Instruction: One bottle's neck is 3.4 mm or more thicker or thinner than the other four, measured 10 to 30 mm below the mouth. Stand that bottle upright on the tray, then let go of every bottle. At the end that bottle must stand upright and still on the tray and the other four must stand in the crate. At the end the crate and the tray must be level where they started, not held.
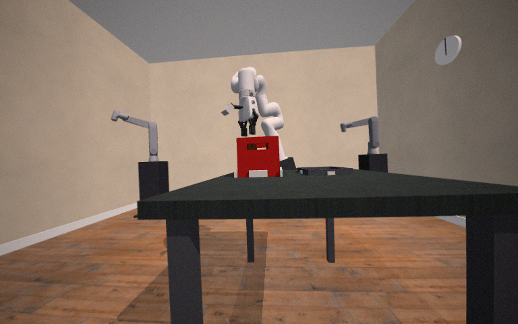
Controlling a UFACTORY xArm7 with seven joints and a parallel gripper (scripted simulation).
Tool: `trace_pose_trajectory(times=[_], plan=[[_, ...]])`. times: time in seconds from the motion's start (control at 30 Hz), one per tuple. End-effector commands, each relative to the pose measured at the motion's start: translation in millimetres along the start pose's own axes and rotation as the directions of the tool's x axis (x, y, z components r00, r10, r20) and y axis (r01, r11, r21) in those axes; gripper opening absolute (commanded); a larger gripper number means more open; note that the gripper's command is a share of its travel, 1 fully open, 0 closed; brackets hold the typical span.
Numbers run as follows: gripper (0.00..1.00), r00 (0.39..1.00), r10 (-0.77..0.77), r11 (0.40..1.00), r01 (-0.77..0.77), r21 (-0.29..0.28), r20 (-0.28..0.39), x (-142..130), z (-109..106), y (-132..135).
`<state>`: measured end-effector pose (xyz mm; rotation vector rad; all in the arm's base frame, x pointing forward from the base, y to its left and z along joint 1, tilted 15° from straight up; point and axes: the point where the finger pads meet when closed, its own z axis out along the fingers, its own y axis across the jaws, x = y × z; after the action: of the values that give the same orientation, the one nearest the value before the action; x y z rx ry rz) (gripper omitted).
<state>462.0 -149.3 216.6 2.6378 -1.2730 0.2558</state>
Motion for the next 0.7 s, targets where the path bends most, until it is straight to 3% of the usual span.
trace_pose_trajectory(times=[0.0, 0.67], plan=[[0.65, 1.000, 0.000, 1.000, 0.000, 0.003, -0.003, 1.0, 2.2, -1.2], [0.65, 1.000, 0.000, 1.000, 0.000, 0.003, -0.003, 1.2, 7.5, -1.3]])
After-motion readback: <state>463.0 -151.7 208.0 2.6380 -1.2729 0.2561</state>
